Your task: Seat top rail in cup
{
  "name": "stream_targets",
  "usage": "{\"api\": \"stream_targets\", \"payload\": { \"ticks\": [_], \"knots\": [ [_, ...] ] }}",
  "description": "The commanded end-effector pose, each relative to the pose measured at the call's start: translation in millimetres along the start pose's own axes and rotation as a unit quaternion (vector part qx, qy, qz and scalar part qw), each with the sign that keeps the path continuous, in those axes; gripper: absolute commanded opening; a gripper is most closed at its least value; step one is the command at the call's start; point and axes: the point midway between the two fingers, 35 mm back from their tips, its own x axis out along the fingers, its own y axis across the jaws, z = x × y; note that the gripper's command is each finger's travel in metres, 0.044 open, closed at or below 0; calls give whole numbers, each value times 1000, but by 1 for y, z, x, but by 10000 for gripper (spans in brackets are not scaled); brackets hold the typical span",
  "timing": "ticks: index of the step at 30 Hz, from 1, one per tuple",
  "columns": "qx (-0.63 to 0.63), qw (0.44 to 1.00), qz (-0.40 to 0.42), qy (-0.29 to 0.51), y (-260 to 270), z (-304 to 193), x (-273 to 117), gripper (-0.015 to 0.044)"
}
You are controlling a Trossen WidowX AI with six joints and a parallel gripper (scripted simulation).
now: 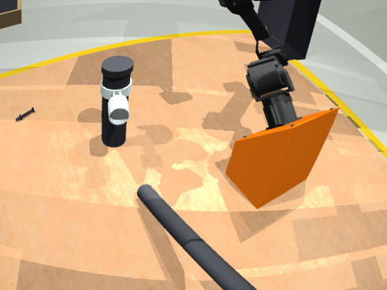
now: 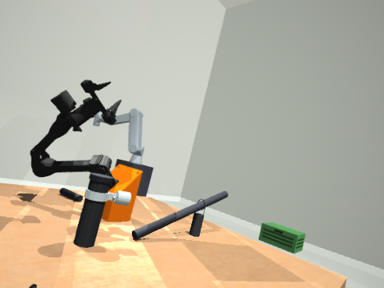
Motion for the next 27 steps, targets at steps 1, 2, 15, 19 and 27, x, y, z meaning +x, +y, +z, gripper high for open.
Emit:
{"api": "stream_targets", "payload": {
  "ticks": [1,2,15,19,27],
  "knots": [
    [9,1000,3,5,1,-2,1,426],
    [36,999,12,18,4,-10,5,440],
    [509,724,149,441,131,-157,31,440],
    [544,596,141,573,172,-183,18,440],
    [467,388,63,792,233,-216,-23,440]
  ]
}}
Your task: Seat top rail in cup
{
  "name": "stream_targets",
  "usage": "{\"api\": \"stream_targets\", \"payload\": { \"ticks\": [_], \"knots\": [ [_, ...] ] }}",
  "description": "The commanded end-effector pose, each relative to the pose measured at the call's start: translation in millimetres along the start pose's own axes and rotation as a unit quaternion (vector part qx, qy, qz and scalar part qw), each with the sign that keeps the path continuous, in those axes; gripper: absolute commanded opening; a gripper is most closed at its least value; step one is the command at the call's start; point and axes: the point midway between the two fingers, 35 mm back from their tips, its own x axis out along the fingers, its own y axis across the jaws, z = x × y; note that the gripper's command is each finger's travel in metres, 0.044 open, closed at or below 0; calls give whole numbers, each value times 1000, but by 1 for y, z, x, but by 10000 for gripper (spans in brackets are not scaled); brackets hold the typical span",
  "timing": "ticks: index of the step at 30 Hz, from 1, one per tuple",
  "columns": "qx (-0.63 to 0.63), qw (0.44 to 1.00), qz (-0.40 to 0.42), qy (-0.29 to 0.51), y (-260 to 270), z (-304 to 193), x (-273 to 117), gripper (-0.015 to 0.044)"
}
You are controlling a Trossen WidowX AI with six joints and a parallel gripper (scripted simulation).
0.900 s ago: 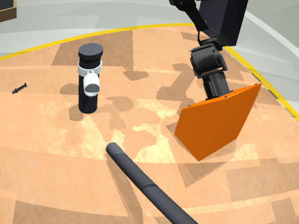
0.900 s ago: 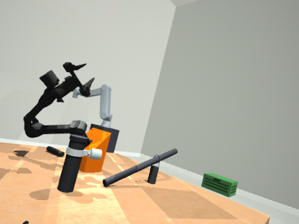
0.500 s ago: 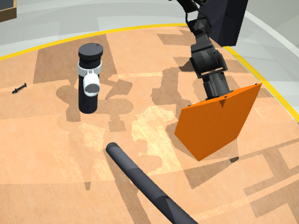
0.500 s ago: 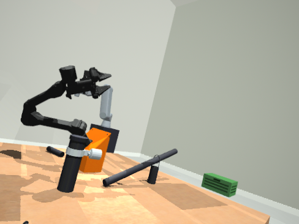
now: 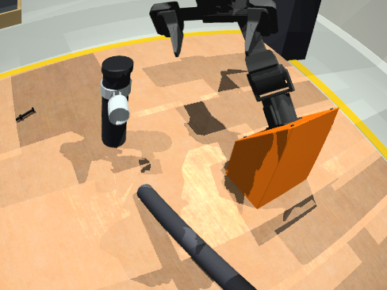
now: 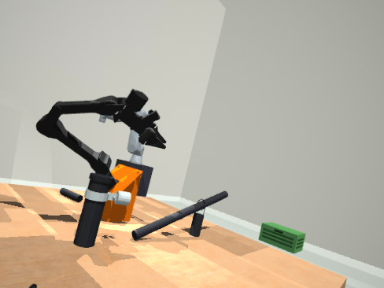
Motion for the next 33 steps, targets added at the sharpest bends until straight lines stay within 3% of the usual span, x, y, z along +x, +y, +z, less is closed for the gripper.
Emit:
{"api": "stream_targets", "payload": {
  "ticks": [1,6,8,23,33],
  "knots": [
    [124,955,-190,192,-23,-45,52,440],
    [144,900,-339,233,-37,-62,71,440],
    [143,892,-359,234,-39,-63,73,440],
    [128,894,-357,240,-42,-64,71,440],
    [-168,868,-296,362,-103,-79,19,440]
  ]
}}
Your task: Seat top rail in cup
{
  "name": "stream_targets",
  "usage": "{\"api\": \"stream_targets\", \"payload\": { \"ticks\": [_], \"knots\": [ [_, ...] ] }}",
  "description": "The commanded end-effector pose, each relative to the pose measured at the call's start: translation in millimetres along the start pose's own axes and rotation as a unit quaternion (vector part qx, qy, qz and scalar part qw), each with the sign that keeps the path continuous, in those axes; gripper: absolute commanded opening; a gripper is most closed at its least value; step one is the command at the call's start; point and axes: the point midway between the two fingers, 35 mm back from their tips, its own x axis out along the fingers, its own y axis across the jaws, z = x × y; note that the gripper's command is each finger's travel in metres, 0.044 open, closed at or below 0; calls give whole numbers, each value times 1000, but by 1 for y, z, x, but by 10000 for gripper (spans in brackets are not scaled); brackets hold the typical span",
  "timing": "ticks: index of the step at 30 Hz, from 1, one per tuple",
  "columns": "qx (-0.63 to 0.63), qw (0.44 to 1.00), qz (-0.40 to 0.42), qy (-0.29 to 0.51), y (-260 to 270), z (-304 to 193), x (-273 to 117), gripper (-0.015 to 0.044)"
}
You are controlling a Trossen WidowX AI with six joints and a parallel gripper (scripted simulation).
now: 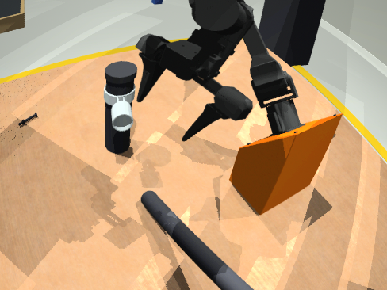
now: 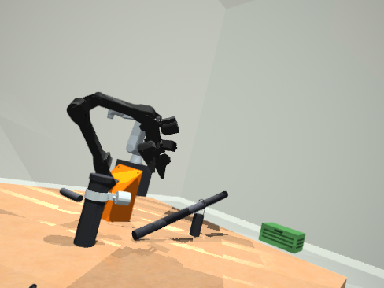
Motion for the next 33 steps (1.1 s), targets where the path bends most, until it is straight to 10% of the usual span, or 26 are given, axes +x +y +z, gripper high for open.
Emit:
{"api": "stream_targets", "payload": {
  "ticks": [1,10,33],
  "knots": [
    [-206,978,-28,19,-48,-25,7,440],
    [-431,899,-44,65,-94,-60,12,440],
    [-434,897,-44,65,-90,-74,37,440]
  ]
}}
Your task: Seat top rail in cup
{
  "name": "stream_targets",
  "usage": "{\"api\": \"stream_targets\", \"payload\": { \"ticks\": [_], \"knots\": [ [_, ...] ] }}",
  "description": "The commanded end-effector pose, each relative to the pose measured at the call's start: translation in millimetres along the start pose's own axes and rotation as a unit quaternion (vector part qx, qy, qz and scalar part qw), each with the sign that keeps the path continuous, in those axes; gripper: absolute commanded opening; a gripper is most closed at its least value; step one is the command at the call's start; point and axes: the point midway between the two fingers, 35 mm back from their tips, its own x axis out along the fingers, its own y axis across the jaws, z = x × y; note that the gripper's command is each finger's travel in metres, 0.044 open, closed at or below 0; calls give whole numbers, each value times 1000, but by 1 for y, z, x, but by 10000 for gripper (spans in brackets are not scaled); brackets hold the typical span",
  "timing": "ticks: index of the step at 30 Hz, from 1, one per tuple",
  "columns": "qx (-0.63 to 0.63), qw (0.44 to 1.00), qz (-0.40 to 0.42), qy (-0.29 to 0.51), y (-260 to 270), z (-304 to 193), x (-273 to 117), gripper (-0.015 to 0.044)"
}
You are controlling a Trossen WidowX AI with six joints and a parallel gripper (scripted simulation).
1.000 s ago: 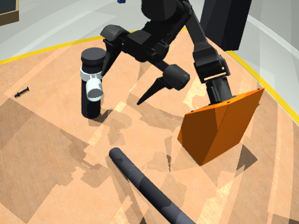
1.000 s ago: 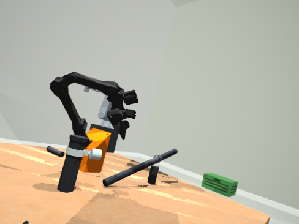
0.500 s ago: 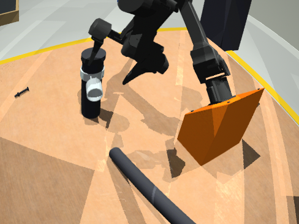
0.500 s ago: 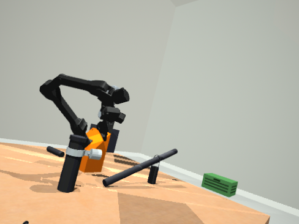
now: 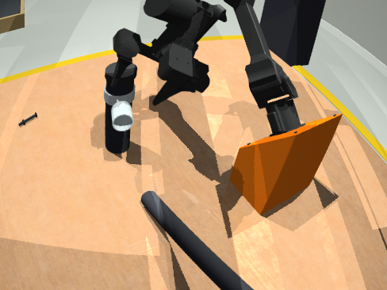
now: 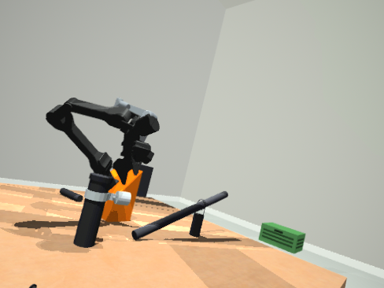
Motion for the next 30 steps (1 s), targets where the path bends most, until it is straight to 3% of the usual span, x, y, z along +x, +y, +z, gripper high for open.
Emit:
{"api": "stream_targets", "payload": {
  "ticks": [1,30],
  "knots": [
    [-2,1000,1,1,12,-3,18,440],
    [1,1000,6,-3,13,1,59,440]
  ]
}}
